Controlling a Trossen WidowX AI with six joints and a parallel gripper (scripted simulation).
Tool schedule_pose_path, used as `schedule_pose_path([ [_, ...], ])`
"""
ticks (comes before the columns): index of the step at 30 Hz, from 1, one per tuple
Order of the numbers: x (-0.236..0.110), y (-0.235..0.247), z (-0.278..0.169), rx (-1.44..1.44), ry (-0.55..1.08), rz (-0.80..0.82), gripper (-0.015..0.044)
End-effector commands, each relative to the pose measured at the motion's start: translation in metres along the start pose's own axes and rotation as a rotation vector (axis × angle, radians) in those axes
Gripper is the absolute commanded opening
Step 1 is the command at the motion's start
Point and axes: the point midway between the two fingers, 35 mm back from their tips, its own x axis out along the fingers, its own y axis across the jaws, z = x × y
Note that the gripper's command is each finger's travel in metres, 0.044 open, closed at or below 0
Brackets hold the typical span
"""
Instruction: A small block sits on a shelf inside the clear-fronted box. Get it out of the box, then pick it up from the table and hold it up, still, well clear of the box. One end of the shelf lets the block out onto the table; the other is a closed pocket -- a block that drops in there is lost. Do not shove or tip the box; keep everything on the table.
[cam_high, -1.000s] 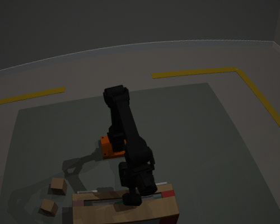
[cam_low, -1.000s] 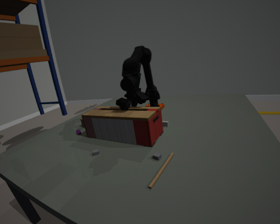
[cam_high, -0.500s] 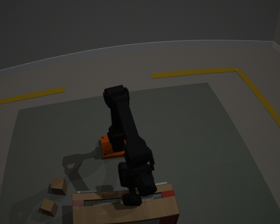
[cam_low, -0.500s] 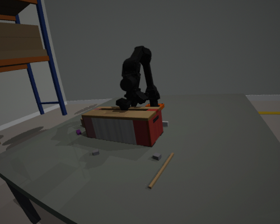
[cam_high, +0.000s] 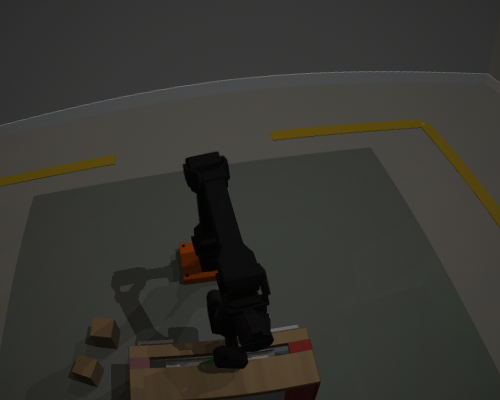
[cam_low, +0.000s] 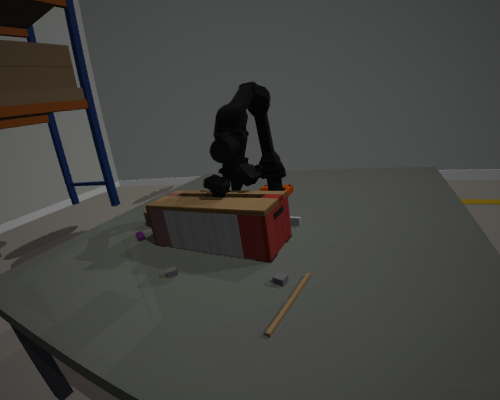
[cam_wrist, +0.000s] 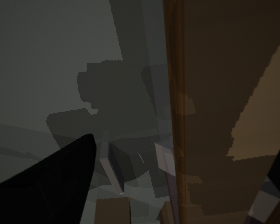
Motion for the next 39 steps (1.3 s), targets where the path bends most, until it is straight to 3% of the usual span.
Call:
schedule_pose_path([
  [1,0.001,0.000,-0.005,-0.005,0.004,-0.002,0.0400],
  [39,0.006,-0.001,-0.018,-0.005,0.006,-0.002,0.0400],
])
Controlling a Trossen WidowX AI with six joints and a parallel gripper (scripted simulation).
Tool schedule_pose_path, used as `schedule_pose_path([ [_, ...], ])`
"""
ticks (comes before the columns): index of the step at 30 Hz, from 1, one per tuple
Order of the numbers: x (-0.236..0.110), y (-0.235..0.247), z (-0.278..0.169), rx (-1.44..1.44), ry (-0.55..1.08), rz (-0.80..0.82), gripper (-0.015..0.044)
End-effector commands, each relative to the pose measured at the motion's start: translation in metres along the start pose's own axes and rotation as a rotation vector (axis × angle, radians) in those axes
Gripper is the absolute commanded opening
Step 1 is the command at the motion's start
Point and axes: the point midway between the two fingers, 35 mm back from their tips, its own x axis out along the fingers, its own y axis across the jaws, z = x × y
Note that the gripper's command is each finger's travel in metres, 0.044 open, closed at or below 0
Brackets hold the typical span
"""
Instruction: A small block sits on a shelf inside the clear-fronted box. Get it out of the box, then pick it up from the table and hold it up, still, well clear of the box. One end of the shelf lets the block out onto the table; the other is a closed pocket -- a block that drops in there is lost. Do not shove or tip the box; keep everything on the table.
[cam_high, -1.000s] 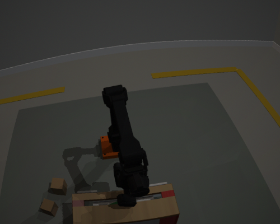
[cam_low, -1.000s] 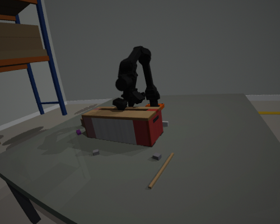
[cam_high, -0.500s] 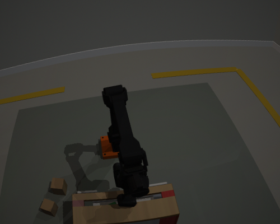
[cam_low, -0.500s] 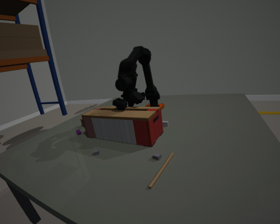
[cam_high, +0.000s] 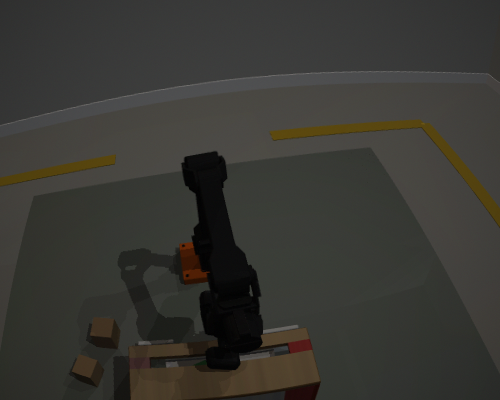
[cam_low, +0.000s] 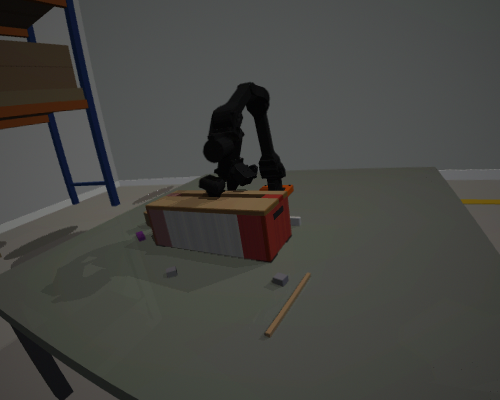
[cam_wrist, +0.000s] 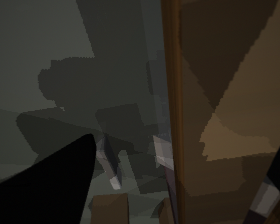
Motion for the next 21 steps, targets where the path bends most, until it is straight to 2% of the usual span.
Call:
schedule_pose_path([
  [1,0.001,0.000,-0.005,-0.005,0.005,-0.002,0.0400],
  [16,0.006,0.000,-0.019,-0.005,0.006,-0.002,0.0400],
  [21,0.003,0.000,-0.010,-0.005,0.005,-0.002,0.0400],
])
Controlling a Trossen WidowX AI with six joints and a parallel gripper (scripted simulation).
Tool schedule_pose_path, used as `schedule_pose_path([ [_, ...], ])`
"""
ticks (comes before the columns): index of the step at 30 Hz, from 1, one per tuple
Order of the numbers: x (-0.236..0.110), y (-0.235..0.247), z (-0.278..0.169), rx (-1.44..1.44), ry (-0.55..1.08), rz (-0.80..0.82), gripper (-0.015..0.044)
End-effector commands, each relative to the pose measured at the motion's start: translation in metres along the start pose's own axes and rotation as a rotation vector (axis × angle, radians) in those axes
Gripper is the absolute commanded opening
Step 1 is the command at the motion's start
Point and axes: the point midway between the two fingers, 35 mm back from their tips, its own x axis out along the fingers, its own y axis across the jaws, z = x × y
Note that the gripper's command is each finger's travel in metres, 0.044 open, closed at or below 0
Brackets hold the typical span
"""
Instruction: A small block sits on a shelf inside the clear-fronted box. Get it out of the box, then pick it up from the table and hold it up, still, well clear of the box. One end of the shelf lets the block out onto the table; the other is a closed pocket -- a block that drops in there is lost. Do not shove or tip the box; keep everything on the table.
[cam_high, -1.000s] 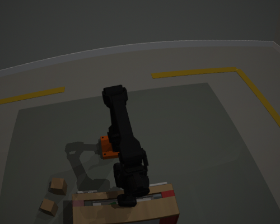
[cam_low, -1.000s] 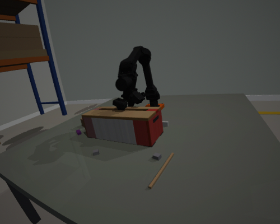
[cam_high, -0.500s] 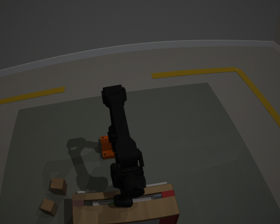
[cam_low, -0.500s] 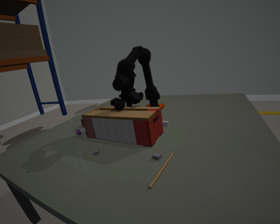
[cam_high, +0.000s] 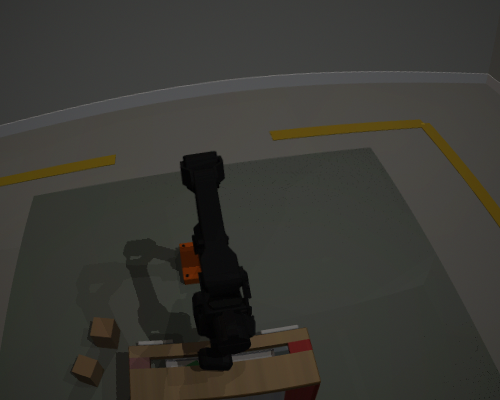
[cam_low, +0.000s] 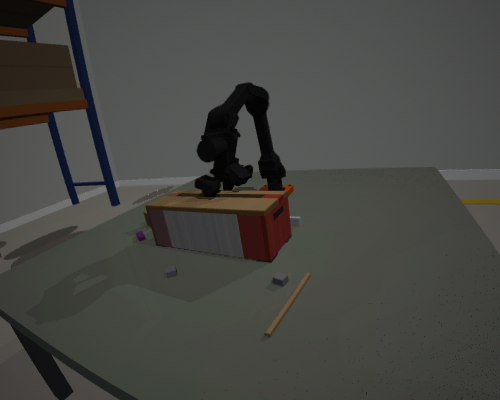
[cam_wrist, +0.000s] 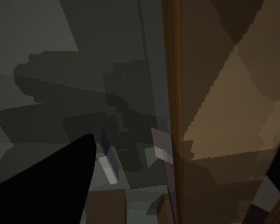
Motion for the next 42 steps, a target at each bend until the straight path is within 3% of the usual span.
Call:
schedule_pose_path([
  [1,-0.002,0.000,0.005,0.000,0.004,-0.001,0.0400],
  [42,0.012,0.000,-0.035,0.000,0.008,-0.001,0.0400],
])
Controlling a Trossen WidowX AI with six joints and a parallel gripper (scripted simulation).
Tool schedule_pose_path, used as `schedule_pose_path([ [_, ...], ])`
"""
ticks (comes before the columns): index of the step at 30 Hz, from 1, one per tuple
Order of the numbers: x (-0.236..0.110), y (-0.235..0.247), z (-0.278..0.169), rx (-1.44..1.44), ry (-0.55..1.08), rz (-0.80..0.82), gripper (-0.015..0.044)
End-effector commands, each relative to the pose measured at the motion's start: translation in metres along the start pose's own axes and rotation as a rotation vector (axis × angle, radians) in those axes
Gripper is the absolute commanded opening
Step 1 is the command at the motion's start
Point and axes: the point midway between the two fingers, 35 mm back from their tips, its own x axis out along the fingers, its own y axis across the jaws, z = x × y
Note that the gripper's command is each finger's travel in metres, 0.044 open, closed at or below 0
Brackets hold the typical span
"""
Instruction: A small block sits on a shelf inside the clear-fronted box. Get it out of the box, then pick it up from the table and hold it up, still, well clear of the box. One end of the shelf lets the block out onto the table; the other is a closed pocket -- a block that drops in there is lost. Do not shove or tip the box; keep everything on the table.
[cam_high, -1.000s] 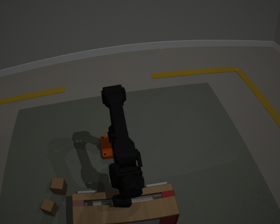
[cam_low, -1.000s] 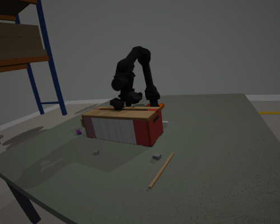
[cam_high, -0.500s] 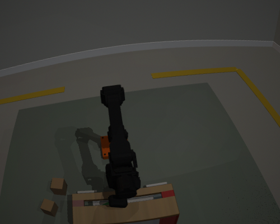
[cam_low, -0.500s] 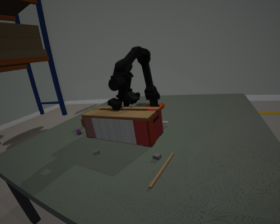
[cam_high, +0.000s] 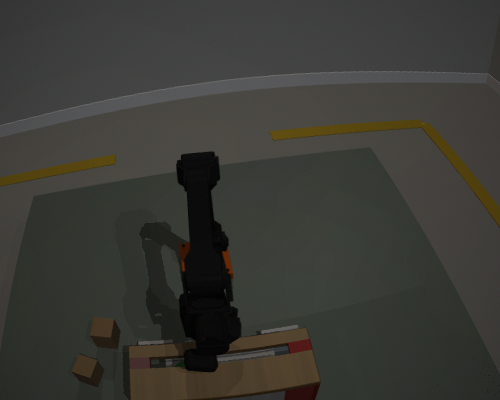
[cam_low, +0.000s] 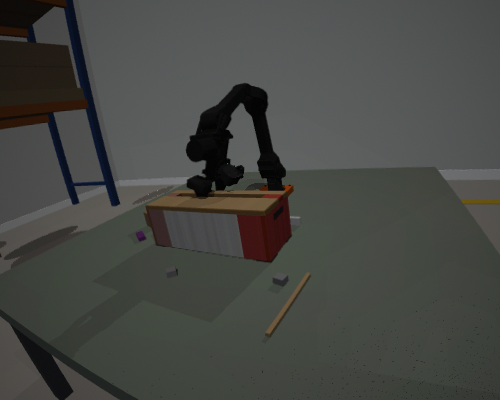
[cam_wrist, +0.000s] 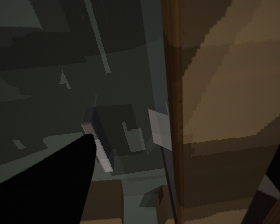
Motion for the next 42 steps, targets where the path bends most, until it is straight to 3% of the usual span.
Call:
schedule_pose_path([
  [1,0.003,0.000,-0.010,-0.002,0.002,-0.001,0.0400],
  [26,0.021,0.000,-0.061,-0.003,0.007,-0.001,0.0400],
  [34,-0.034,0.000,-0.079,0.008,0.015,-0.002,0.0400],
  [42,-0.032,-0.001,-0.078,0.007,0.016,-0.011,0.0400],
])
